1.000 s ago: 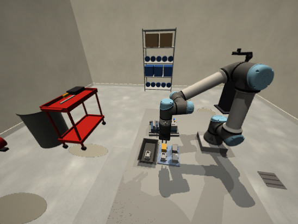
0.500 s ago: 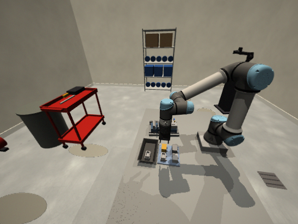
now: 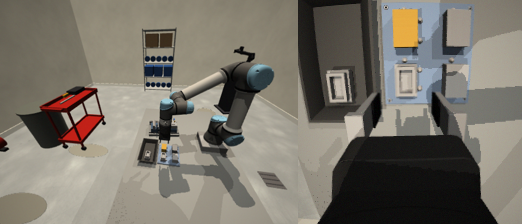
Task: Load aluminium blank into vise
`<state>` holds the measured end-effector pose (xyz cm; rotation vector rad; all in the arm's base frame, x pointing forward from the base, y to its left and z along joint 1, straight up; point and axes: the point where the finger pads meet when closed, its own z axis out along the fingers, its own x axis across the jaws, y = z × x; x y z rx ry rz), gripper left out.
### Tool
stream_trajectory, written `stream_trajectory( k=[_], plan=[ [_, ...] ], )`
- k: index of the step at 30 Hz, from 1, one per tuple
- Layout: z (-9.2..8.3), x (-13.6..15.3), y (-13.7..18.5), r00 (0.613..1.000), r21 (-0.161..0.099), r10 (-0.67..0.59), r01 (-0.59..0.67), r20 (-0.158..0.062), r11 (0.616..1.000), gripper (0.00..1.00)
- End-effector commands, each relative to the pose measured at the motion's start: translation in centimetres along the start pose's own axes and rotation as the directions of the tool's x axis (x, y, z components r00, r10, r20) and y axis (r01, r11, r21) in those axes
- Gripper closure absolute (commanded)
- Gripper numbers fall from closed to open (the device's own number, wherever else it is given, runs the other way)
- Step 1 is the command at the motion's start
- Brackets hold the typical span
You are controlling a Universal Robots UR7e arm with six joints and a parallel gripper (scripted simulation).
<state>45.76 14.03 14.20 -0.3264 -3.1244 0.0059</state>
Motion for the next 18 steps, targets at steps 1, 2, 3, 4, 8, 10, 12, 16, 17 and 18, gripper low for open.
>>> stream_trajectory(
  k=[1, 2, 3, 4, 8, 10, 12, 16, 17, 18],
  plan=[
    [0.0, 0.0, 0.0, 1.0, -0.001, 0.0, 0.0, 0.001, 1.0, 0.0],
    [0.1, 0.0, 0.0, 1.0, -0.001, 0.0, 0.0, 0.001, 1.0, 0.0],
    [0.1, 0.0, 0.0, 1.0, 0.0, 0.0, 0.0, 0.001, 1.0, 0.0],
    [0.2, 0.0, 0.0, 1.0, 0.0, 0.0, 0.0, 0.001, 1.0, 0.0],
    [0.4, 0.0, 0.0, 1.0, 0.0, 0.0, 0.0, 0.001, 1.0, 0.0],
    [0.8, 0.0, 0.0, 1.0, 0.0, 0.0, 0.0, 0.001, 1.0, 0.0],
    [1.2, 0.0, 0.0, 1.0, 0.0, 0.0, 0.0, 0.001, 1.0, 0.0],
    [2.2, 0.0, 0.0, 1.0, 0.0, 0.0, 0.0, 0.001, 1.0, 0.0],
    [2.5, 0.0, 0.0, 1.0, 0.0, 0.0, 0.0, 0.001, 1.0, 0.0],
    [2.9, 0.0, 0.0, 1.0, 0.0, 0.0, 0.0, 0.001, 1.0, 0.0]
  ],
)
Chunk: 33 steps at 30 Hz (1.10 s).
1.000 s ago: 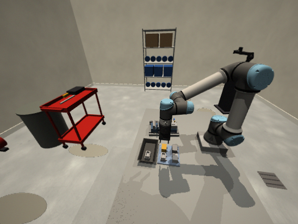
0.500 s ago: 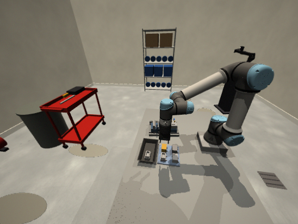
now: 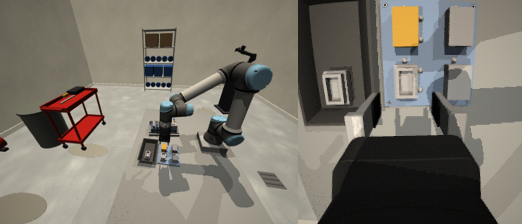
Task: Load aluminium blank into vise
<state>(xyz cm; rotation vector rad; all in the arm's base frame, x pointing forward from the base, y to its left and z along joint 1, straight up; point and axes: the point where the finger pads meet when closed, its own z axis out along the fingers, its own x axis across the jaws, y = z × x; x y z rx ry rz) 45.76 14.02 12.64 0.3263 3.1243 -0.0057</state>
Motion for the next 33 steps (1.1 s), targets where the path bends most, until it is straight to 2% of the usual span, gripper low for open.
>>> stream_trajectory(
  k=[1, 5, 7, 22, 24, 33],
  plan=[
    [1.7, 0.0, 0.0, 1.0, 0.0, 0.0, 0.0, 0.001, 1.0, 0.0],
    [3.2, 0.0, 0.0, 1.0, 0.0, 0.0, 0.0, 0.001, 1.0, 0.0],
    [3.2, 0.0, 0.0, 1.0, 0.0, 0.0, 0.0, 0.001, 1.0, 0.0],
    [9.2, -0.1, 0.0, 1.0, 0.0, 0.0, 0.0, 0.001, 1.0, 0.0],
    [9.2, -0.1, 0.0, 1.0, 0.0, 0.0, 0.0, 0.001, 1.0, 0.0],
    [11.3, -0.1, 0.0, 1.0, 0.0, 0.0, 0.0, 0.001, 1.0, 0.0]
  ],
)
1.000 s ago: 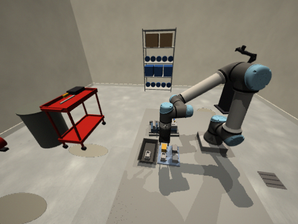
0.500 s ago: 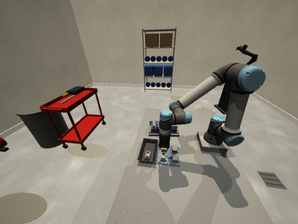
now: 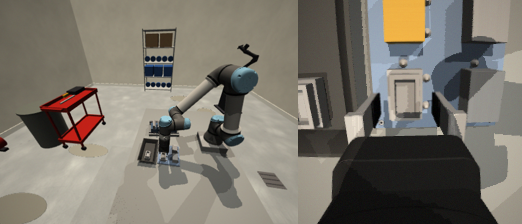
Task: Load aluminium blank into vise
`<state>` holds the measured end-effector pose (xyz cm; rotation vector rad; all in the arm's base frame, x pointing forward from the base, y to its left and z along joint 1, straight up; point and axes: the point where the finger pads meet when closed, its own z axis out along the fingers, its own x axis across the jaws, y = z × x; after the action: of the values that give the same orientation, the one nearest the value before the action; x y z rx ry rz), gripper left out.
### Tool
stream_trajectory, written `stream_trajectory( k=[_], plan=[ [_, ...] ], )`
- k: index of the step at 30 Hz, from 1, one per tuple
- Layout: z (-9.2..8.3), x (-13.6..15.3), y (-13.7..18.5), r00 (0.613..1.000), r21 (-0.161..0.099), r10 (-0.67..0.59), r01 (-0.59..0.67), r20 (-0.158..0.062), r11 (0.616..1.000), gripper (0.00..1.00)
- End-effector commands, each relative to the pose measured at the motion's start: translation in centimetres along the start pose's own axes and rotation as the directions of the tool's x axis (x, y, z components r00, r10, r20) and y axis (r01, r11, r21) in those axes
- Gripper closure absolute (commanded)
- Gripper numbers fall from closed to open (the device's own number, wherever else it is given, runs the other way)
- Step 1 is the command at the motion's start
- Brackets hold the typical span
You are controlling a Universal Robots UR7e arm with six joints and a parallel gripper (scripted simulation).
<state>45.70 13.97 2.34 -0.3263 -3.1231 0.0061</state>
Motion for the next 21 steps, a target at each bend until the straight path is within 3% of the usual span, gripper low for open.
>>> stream_trajectory(
  k=[1, 21],
  plan=[
    [1.13, -0.11, 0.04, 1.0, -0.001, 0.0, 0.0, 0.003, 1.0, 0.0],
    [1.57, -0.11, 0.04, 1.0, -0.001, 0.0, 0.0, 0.003, 1.0, 0.0]
  ],
)
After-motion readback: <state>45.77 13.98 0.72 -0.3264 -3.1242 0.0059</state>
